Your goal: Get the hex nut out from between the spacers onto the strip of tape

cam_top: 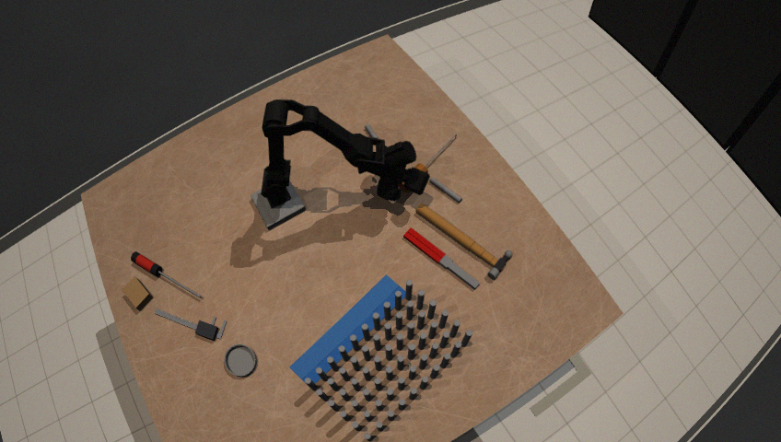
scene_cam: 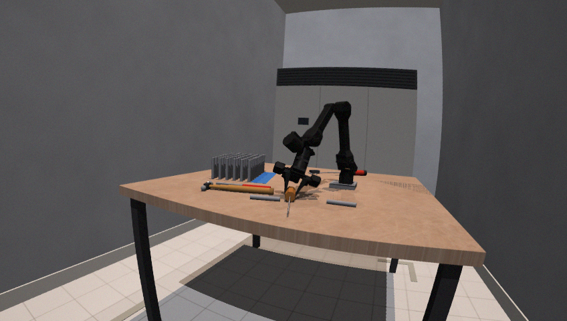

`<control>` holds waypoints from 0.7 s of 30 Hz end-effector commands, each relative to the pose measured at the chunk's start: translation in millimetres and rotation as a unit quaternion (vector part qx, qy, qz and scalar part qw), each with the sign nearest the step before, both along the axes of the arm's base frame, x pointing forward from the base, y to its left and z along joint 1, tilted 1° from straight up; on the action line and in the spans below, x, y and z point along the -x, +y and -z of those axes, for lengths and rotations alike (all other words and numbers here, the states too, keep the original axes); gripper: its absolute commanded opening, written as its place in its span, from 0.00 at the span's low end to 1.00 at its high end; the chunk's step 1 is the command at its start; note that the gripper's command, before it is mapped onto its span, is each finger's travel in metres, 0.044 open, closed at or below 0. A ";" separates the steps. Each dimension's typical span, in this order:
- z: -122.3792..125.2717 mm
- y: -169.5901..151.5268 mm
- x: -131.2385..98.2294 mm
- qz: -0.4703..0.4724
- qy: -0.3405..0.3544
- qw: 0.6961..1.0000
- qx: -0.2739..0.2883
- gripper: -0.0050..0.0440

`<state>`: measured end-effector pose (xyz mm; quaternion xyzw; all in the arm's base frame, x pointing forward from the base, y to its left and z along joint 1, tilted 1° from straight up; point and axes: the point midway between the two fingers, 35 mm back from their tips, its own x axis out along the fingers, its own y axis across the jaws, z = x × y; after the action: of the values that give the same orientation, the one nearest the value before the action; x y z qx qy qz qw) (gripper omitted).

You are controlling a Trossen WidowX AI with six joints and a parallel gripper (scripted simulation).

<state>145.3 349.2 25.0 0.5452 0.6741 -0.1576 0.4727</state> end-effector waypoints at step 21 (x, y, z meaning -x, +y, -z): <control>-131.9 17.6 -4.7 0.003 -0.007 0.999 -0.032 0.00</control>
<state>151.3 362.5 126.5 0.5536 0.6723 -0.1523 0.4672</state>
